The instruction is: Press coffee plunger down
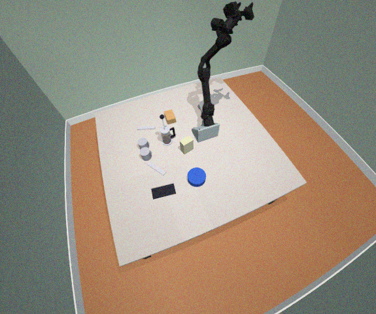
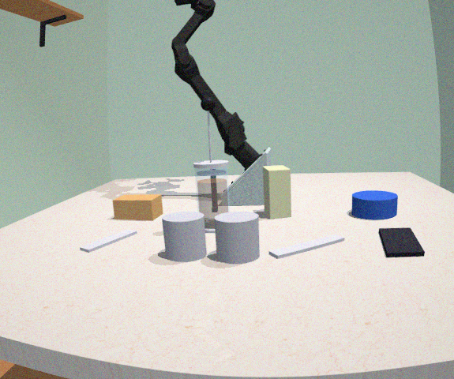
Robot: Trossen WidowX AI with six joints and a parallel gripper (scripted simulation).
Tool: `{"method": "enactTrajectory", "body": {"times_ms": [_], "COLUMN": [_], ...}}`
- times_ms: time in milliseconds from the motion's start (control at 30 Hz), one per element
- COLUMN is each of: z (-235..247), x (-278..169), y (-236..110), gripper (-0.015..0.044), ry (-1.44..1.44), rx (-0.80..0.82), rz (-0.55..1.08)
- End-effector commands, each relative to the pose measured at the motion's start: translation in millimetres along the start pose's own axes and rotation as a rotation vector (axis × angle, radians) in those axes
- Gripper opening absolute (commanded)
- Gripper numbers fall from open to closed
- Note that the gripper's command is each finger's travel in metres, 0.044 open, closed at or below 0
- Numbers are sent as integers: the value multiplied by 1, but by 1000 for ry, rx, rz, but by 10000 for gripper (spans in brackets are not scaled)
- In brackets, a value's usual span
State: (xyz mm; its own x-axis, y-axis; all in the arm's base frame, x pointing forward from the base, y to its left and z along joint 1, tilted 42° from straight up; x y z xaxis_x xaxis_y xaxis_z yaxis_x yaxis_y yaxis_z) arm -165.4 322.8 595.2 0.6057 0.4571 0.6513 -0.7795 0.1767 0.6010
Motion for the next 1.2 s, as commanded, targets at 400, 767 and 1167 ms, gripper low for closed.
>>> {"method": "enactTrajectory", "body": {"times_ms": [400, 767, 1167], "z": [-58, -102, -103], "x": [42, 78, 77], "y": [-61, -177, -328], "gripper": [440, 440, 440], "ry": [-68, -226, -396], "rx": [-390, -969, -1725], "rz": [-296, -613, -803]}}
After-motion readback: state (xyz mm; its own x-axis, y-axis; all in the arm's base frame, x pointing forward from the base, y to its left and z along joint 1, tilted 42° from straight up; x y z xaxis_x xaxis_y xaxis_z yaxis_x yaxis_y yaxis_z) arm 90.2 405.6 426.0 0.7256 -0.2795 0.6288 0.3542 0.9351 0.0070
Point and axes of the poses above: the point midway between the two fingers, 35 mm back from their tips, its own y axis out along the fingers, its own z axis across the jaws, x = y × z, the point moved 7 cm from there along -y, back along the fingers, and after that the axes turned 2 degrees about -y, right-handed, at the moved point
